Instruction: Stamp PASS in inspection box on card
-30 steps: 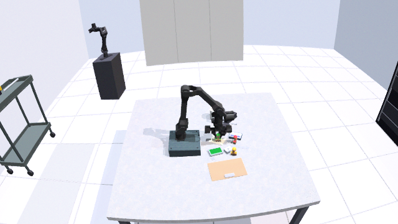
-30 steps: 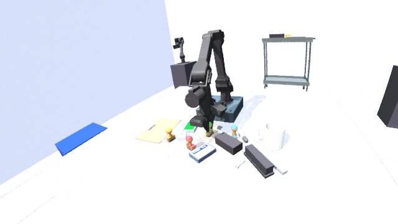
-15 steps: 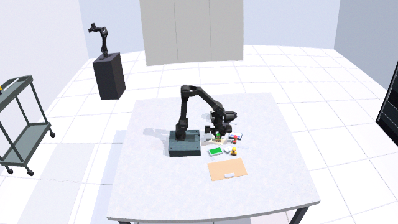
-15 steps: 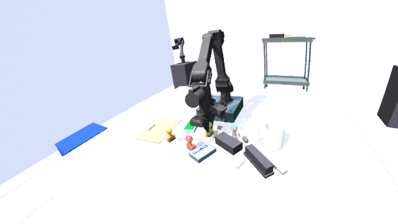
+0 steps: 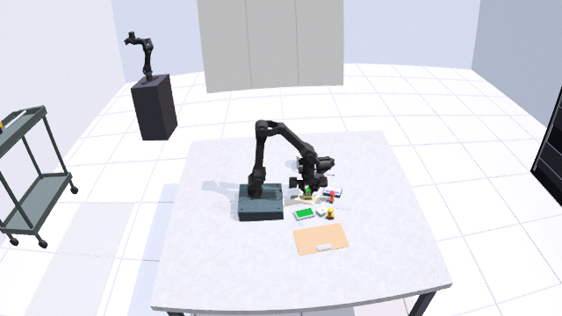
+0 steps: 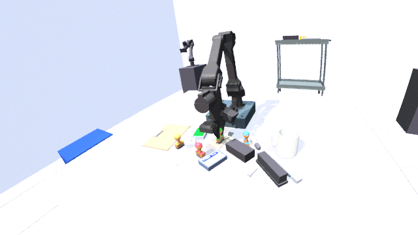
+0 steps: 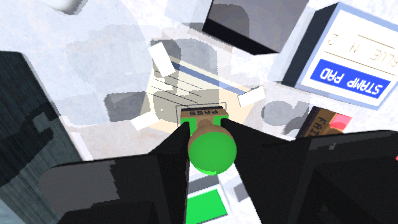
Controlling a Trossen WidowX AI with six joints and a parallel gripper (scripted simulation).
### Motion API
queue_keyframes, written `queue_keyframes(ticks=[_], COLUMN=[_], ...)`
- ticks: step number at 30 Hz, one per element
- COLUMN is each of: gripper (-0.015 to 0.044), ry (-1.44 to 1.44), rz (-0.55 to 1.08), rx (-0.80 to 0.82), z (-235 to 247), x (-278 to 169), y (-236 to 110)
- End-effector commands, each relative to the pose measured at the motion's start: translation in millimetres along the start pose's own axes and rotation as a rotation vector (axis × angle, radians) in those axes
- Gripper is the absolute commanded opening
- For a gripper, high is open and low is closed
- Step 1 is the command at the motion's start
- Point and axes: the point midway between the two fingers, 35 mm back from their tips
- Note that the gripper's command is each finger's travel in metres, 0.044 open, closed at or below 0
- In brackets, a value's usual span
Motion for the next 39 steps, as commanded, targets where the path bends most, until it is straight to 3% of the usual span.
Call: queue_keyframes(ticks=[1, 39], gripper=[0.0000, 0.0000], ry=[-0.004, -0.004], rz=[-0.003, -0.003], rx=[-0.001, -0.002], z=[0, -2], x=[0, 1], y=[2, -21])
Point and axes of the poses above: the point midway between the two fingers, 35 mm back from their tips, its own y axis out along the fingers, its own z axis across the jaws, x = y × z, and after that the axes turned 12 degrees about -y, right-handed
